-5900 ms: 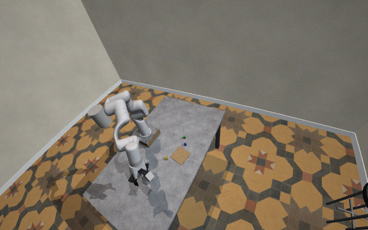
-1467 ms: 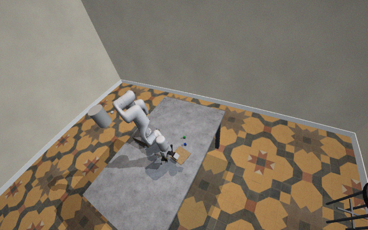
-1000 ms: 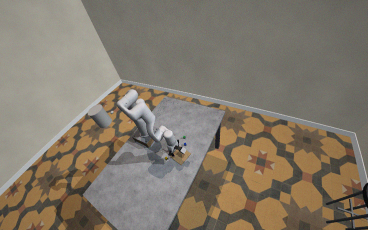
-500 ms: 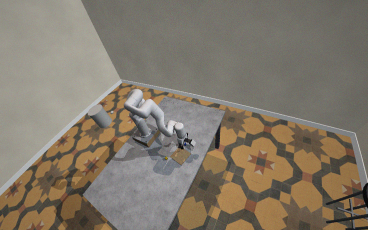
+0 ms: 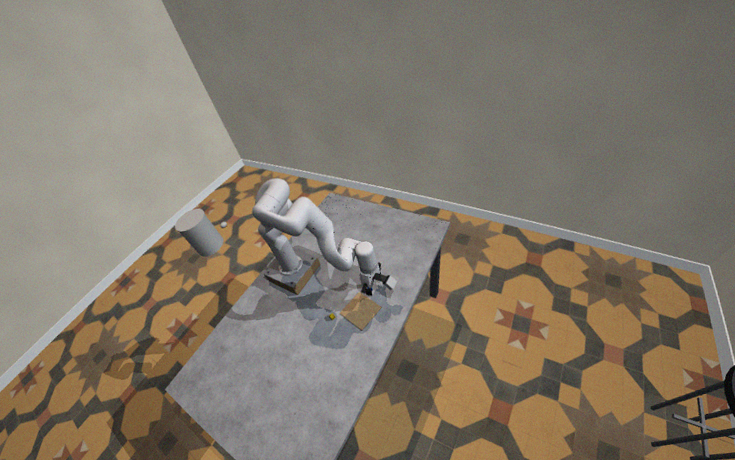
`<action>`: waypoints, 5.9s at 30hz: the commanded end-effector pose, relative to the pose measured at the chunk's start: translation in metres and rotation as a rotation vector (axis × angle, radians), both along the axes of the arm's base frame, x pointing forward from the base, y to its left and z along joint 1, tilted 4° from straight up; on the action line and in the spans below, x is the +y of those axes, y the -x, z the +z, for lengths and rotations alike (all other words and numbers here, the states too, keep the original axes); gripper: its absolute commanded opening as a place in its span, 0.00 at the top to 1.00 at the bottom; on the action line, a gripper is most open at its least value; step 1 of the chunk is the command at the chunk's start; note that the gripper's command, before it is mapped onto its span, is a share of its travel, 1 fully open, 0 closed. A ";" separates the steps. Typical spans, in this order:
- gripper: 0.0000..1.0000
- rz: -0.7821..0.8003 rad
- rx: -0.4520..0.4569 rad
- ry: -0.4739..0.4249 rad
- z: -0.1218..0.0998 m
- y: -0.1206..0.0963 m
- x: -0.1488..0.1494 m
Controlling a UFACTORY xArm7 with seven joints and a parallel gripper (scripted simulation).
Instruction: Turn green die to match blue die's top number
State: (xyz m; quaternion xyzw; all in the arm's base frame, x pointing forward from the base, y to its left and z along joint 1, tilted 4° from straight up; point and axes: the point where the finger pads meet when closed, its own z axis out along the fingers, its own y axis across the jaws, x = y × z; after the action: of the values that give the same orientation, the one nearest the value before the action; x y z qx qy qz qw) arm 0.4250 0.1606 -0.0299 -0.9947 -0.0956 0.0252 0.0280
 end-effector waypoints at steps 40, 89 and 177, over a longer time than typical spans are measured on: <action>0.00 0.000 -0.004 -0.001 0.003 0.015 0.018; 0.00 0.000 -0.004 -0.001 0.007 0.057 0.059; 0.00 0.378 -0.024 -0.018 0.087 0.075 0.047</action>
State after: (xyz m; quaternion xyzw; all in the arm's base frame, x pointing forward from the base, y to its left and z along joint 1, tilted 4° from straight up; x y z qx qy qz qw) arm 0.3476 0.2071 0.0729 -0.9588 -0.2819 0.0175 0.0314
